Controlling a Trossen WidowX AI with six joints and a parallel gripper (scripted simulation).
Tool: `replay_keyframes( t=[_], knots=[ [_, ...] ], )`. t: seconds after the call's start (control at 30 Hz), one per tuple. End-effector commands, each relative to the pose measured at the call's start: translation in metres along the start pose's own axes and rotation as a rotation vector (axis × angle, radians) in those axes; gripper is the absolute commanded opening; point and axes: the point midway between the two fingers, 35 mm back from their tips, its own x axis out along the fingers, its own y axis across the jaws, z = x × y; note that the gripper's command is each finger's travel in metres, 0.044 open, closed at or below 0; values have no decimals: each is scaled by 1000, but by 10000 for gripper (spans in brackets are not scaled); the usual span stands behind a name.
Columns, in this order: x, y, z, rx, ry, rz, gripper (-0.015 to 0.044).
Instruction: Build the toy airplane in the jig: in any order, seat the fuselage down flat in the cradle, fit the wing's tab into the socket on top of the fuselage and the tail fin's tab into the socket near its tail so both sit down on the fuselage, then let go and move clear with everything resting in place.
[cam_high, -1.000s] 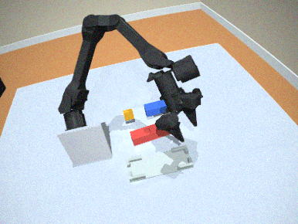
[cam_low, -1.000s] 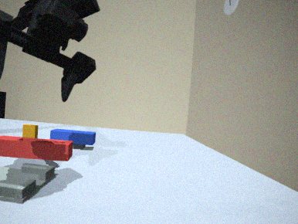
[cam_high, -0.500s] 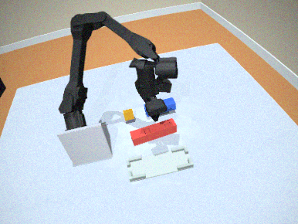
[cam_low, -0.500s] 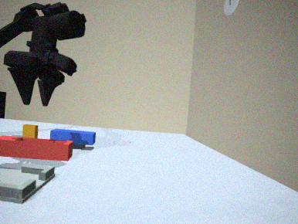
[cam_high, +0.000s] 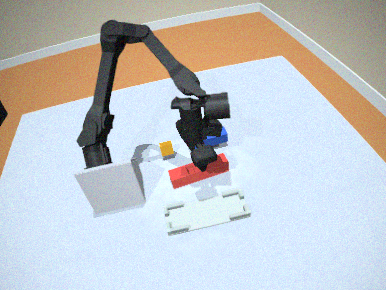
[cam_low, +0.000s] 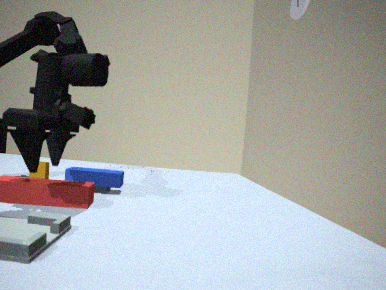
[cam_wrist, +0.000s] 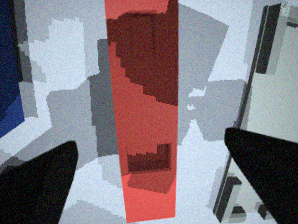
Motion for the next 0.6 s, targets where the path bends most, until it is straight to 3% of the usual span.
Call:
replay_keyframes(
  t=[0.0,0.57],
  knots=[
    [8,1,-2,6,4,7,440],
    [33,1,-1,6,4,7,440]
  ],
)
